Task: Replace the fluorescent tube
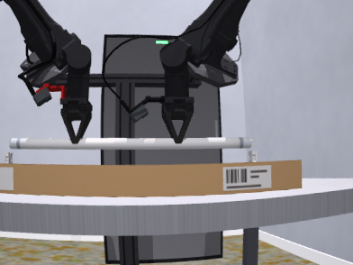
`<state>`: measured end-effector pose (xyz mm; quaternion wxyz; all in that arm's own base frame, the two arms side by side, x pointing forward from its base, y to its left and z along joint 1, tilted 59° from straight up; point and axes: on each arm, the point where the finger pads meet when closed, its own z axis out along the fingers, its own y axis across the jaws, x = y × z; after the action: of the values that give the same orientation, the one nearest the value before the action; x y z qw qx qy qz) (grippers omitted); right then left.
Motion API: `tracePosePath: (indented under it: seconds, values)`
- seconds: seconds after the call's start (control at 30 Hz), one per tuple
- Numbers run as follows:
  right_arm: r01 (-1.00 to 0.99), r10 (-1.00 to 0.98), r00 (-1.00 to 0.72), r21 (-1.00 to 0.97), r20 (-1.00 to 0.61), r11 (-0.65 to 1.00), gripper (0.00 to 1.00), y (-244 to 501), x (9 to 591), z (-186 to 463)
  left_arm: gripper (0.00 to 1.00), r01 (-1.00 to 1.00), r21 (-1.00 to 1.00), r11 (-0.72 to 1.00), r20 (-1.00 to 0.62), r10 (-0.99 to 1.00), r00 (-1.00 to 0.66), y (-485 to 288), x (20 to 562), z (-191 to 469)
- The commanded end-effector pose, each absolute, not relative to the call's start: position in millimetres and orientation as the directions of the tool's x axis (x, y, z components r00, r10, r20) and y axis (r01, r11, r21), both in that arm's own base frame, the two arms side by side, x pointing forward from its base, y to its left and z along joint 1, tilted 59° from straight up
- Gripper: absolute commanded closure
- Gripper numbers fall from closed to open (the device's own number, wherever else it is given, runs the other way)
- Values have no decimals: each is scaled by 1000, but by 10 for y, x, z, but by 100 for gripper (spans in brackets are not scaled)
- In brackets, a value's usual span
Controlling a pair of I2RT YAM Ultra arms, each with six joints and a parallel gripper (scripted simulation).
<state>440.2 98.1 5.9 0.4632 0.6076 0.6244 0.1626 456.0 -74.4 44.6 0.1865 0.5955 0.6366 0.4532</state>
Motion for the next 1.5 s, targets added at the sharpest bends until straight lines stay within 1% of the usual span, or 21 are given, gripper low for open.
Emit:
tracePosePath:
  seconds: [0.0, 0.27, 0.3, 0.33, 0.4, 0.57, 0.67, 0.87, 1.07, 1.1, 1.17, 1.2, 1.27, 1.3, 1.4, 1.47]
  values:
    - [604, 920, 135, 767, -368, 218, 89, 1128, 4405, -4, 89, 535, 839, -104, 242, 950, -195, -958, 4688, 648]
    - [609, 918, 144, 764, -369, 212, 89, 1078, 4422, -18, 89, 532, 841, -101, 238, 951, -196, -961, 4691, 659]
    - [605, 918, 152, 769, -365, 206, 89, 1037, 4420, 40, 89, 557, 823, -115, 260, 947, -188, -918, 4625, 543]
    - [607, 918, 151, 767, -367, 207, 89, 1052, 4447, -21, 89, 534, 839, -108, 244, 951, -191, -963, 4692, 654]
    - [596, 921, 141, 774, -362, 213, 89, 1119, 4456, 40, 89, 537, 837, -105, 243, 951, -193, -962, 4691, 628]
    - [622, 915, 138, 752, -380, 218, 89, 1046, 4397, -48, 89, 561, 820, -113, 258, 948, -186, -953, 4679, 477]
    - [613, 917, 138, 759, -374, 218, 89, 1083, 4437, -44, 89, 539, 835, -109, 246, 950, -190, -956, 4696, 611]
    - [605, 917, 148, 768, -370, 212, 89, 1031, 4439, 32, 89, 562, 819, -119, 264, 947, -184, -919, 4652, 488]
    - [606, 917, 151, 767, -370, 210, 89, 1033, 4494, -8, 89, 554, 826, -107, 249, 950, -189, -940, 4708, 495]
    - [618, 914, 141, 755, -379, 218, 89, 1020, 4434, -62, 89, 560, 820, -114, 258, 949, -184, -912, 4649, 484]
    - [601, 918, 144, 770, -369, 215, 89, 1071, 4504, -20, 89, 565, 818, -112, 258, 948, -185, -926, 4688, 428]
    - [599, 918, 158, 774, -364, 204, 89, 1017, 4530, 10, 89, 548, 830, -107, 247, 951, -188, -941, 4725, 524]
    - [615, 917, 134, 757, -376, 220, 89, 1059, 4417, -56, 89, 548, 828, -117, 255, 949, -183, -935, 4730, 531]
    - [613, 916, 138, 759, -377, 220, 89, 1050, 4460, -76, 89, 562, 820, -110, 255, 949, -186, -912, 4675, 451]
    - [618, 916, 142, 756, -375, 213, 89, 1038, 4443, -51, 89, 552, 827, -104, 247, 950, -191, -919, 4701, 502]
    - [604, 915, 162, 770, -369, 204, 89, 980, 4548, -32, 89, 560, 820, -120, 261, 948, -179, -933, 4734, 443]
